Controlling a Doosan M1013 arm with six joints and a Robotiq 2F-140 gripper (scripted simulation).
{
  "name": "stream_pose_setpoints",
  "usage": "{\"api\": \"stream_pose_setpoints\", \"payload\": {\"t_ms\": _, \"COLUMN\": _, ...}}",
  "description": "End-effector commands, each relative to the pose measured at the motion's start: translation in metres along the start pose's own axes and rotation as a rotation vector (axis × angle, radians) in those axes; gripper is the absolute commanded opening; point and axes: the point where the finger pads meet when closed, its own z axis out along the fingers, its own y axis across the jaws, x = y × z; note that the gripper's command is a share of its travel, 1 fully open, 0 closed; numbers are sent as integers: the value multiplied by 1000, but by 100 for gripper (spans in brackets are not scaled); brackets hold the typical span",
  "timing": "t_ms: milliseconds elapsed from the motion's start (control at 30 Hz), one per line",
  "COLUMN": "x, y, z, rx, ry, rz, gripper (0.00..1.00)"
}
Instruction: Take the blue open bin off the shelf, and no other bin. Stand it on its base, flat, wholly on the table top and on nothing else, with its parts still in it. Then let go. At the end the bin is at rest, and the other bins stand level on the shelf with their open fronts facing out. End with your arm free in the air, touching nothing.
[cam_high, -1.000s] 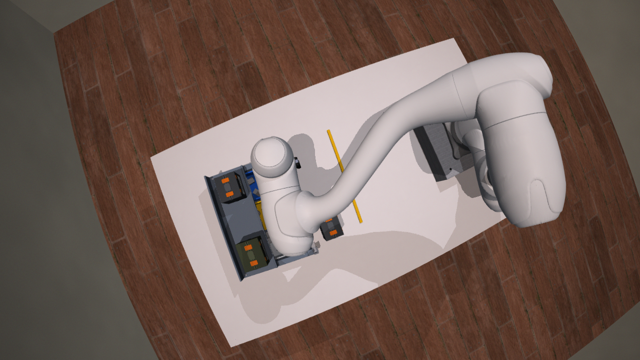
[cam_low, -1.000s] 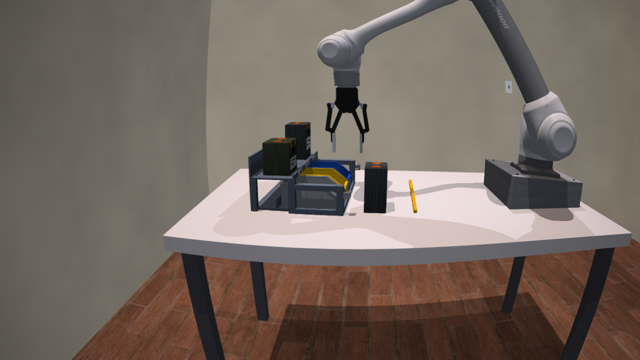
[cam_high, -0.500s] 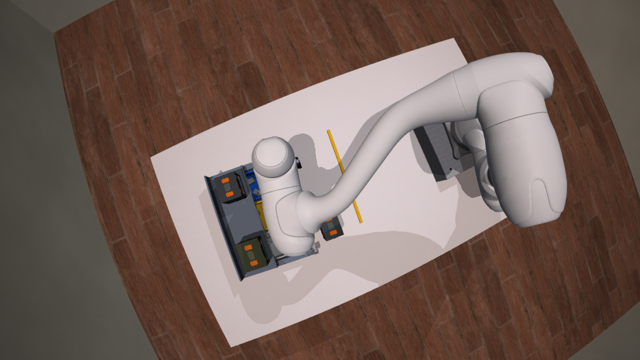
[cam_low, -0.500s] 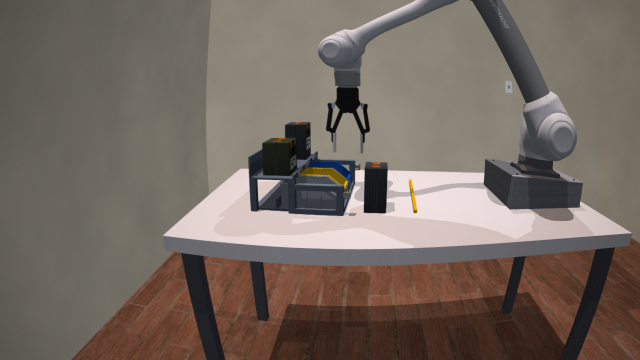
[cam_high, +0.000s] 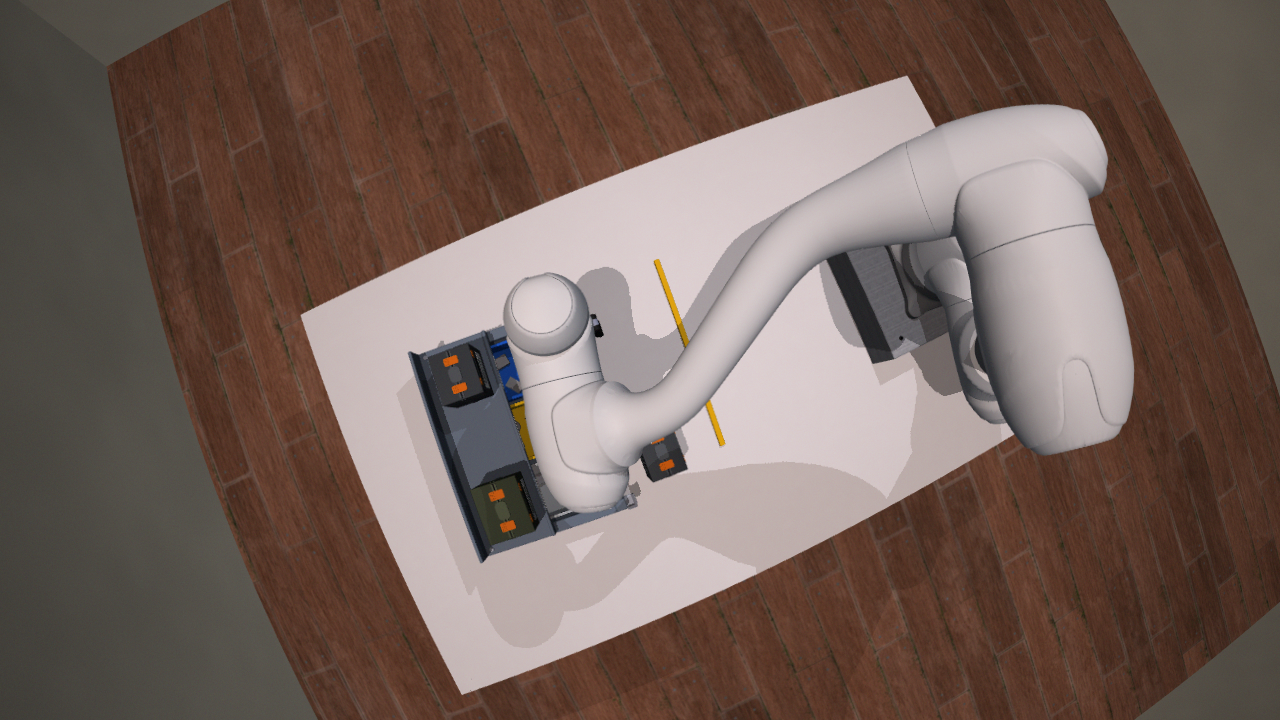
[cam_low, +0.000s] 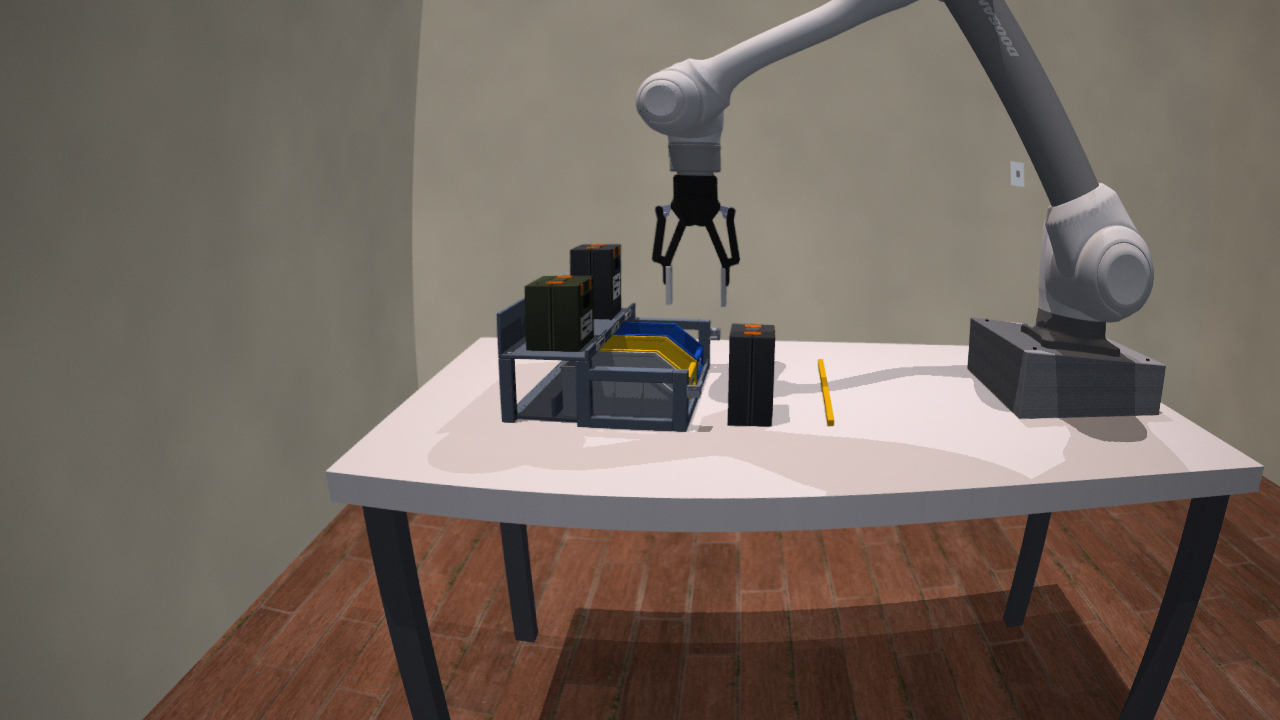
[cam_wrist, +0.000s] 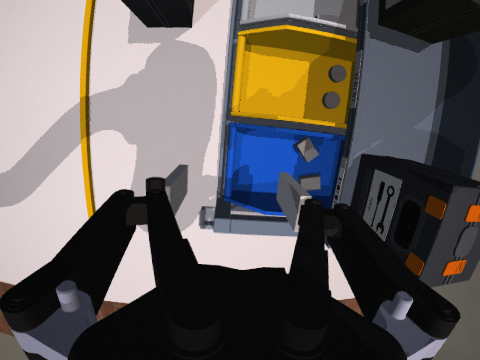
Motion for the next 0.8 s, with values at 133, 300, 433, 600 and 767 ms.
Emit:
{"api": "stream_pose_setpoints", "payload": {"t_ms": 133, "x": 0, "y": 0, "z": 0, "rx": 0, "ry": 0, "rz": 0, "gripper": 57}}
{"api": "stream_pose_setpoints", "payload": {"t_ms": 300, "x": 0, "y": -1, "z": 30, "rx": 0, "ry": 0, "rz": 0, "gripper": 57}}
{"api": "stream_pose_setpoints", "payload": {"t_ms": 433, "x": 0, "y": -1, "z": 30, "rx": 0, "ry": 0, "rz": 0, "gripper": 57}}
{"api": "stream_pose_setpoints", "payload": {"t_ms": 600, "x": 0, "y": -1, "z": 30, "rx": 0, "ry": 0, "rz": 0, "gripper": 57}}
{"api": "stream_pose_setpoints", "payload": {"t_ms": 767, "x": 1, "y": -2, "z": 48, "rx": 0, "ry": 0, "rz": 0, "gripper": 57}}
